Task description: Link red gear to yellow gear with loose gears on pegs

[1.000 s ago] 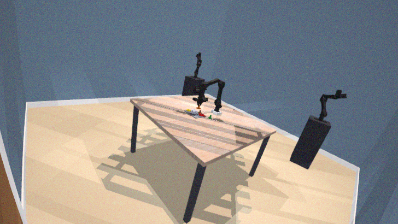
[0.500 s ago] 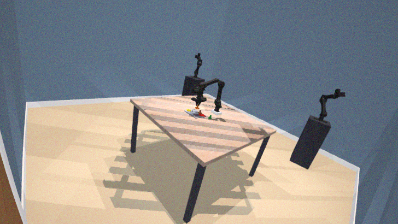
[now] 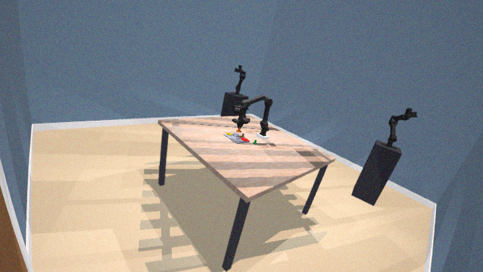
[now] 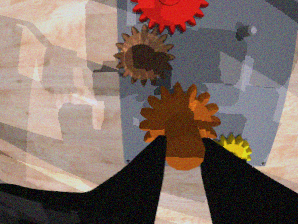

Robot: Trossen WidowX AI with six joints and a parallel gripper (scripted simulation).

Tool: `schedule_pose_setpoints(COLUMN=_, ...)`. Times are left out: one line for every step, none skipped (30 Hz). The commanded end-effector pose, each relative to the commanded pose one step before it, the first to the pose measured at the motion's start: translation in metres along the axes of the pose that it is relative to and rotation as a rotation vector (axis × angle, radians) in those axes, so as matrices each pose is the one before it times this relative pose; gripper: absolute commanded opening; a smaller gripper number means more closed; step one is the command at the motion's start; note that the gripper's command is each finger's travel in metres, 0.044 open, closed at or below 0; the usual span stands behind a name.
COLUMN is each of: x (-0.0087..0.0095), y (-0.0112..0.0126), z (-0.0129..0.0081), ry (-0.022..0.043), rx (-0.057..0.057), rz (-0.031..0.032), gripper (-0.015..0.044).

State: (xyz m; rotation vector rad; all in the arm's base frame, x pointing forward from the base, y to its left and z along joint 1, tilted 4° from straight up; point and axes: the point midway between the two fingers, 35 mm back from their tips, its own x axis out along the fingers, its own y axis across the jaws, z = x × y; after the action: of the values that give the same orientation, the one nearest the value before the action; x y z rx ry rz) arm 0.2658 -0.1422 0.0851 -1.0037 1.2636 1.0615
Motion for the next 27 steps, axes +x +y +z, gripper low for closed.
schedule_pose_setpoints(x=-0.00060, y=0.00013, z=-0.00097, ry=0.00296, rx=-0.0952, rz=0.00070, gripper=0.0000)
schedule_pose_setpoints(x=-0.00006, y=-0.00003, z=-0.00002, ry=0.00000, rx=-0.0289, rz=0.00000, gripper=0.0000)
schedule_pose_setpoints(x=-0.00006, y=-0.00003, z=-0.00002, ry=0.00000, rx=-0.0289, rz=0.00000, gripper=0.0000)
schedule_pose_setpoints(x=-0.00004, y=-0.00003, z=-0.00001, ry=0.00000, rx=-0.0291, rz=0.00000, gripper=0.0000)
schedule_pose_setpoints(x=-0.00004, y=-0.00003, z=-0.00001, ry=0.00000, rx=-0.0291, rz=0.00000, gripper=0.0000)
schedule_pose_setpoints(x=-0.00004, y=-0.00003, z=-0.00001, ry=0.00000, rx=-0.0291, rz=0.00000, gripper=0.0000)
schedule_pose_setpoints(x=-0.00002, y=-0.00003, z=0.00000, ry=0.00000, rx=-0.0292, rz=0.00000, gripper=0.0000)
schedule_pose_setpoints(x=-0.00002, y=-0.00003, z=-0.00001, ry=0.00000, rx=-0.0292, rz=0.00000, gripper=0.0000)
schedule_pose_setpoints(x=-0.00003, y=-0.00003, z=-0.00001, ry=0.00000, rx=-0.0292, rz=0.00000, gripper=0.0000)
schedule_pose_setpoints(x=-0.00002, y=-0.00003, z=0.00000, ry=0.00000, rx=-0.0293, rz=0.00000, gripper=0.0000)
schedule_pose_setpoints(x=-0.00002, y=-0.00003, z=0.00000, ry=0.00000, rx=-0.0293, rz=0.00000, gripper=0.0000)
schedule_pose_setpoints(x=-0.00002, y=-0.00003, z=0.00000, ry=0.00000, rx=-0.0293, rz=0.00000, gripper=0.0000)
schedule_pose_setpoints(x=-0.00002, y=-0.00003, z=0.00000, ry=0.00000, rx=-0.0293, rz=0.00000, gripper=0.0000)
schedule_pose_setpoints(x=-0.00002, y=-0.00003, z=0.00000, ry=0.00000, rx=-0.0293, rz=0.00000, gripper=0.0000)
schedule_pose_setpoints(x=-0.00002, y=-0.00003, z=-0.00001, ry=0.00000, rx=-0.0293, rz=0.00000, gripper=0.0000)
schedule_pose_setpoints(x=-0.00002, y=-0.00003, z=-0.00001, ry=0.00000, rx=-0.0293, rz=0.00000, gripper=0.0000)
schedule_pose_setpoints(x=-0.00002, y=-0.00003, z=-0.00001, ry=0.00000, rx=-0.0293, rz=0.00000, gripper=0.0000)
schedule_pose_setpoints(x=-0.00002, y=-0.00003, z=-0.00001, ry=0.00000, rx=-0.0293, rz=0.00000, gripper=0.0000)
schedule_pose_setpoints(x=-0.00002, y=-0.00003, z=-0.00001, ry=0.00000, rx=-0.0293, rz=0.00000, gripper=0.0000)
schedule_pose_setpoints(x=-0.00002, y=-0.00003, z=-0.00001, ry=0.00000, rx=-0.0293, rz=0.00000, gripper=0.0000)
schedule_pose_setpoints(x=-0.00001, y=-0.00002, z=-0.00001, ry=0.00000, rx=-0.0238, rz=0.00000, gripper=0.0000)
schedule_pose_setpoints(x=-0.00001, y=-0.00001, z=-0.00001, ry=0.00000, rx=-0.0144, rz=0.00000, gripper=0.0000)
schedule_pose_setpoints(x=0.00000, y=0.00000, z=0.00000, ry=0.00000, rx=-0.0048, rz=0.00000, gripper=0.0000)
schedule_pose_setpoints(x=0.00000, y=0.00000, z=0.00000, ry=0.00000, rx=0.0000, rz=0.00000, gripper=0.0000)
schedule_pose_setpoints(x=0.00000, y=0.00000, z=0.00000, ry=0.00000, rx=0.0000, rz=0.00000, gripper=0.0000)
schedule_pose_setpoints(x=0.00000, y=0.00000, z=0.00000, ry=0.00000, rx=0.0000, rz=0.00000, gripper=0.0000)
schedule_pose_setpoints(x=0.00000, y=0.00000, z=0.00000, ry=0.00000, rx=0.0000, rz=0.00000, gripper=0.0000)
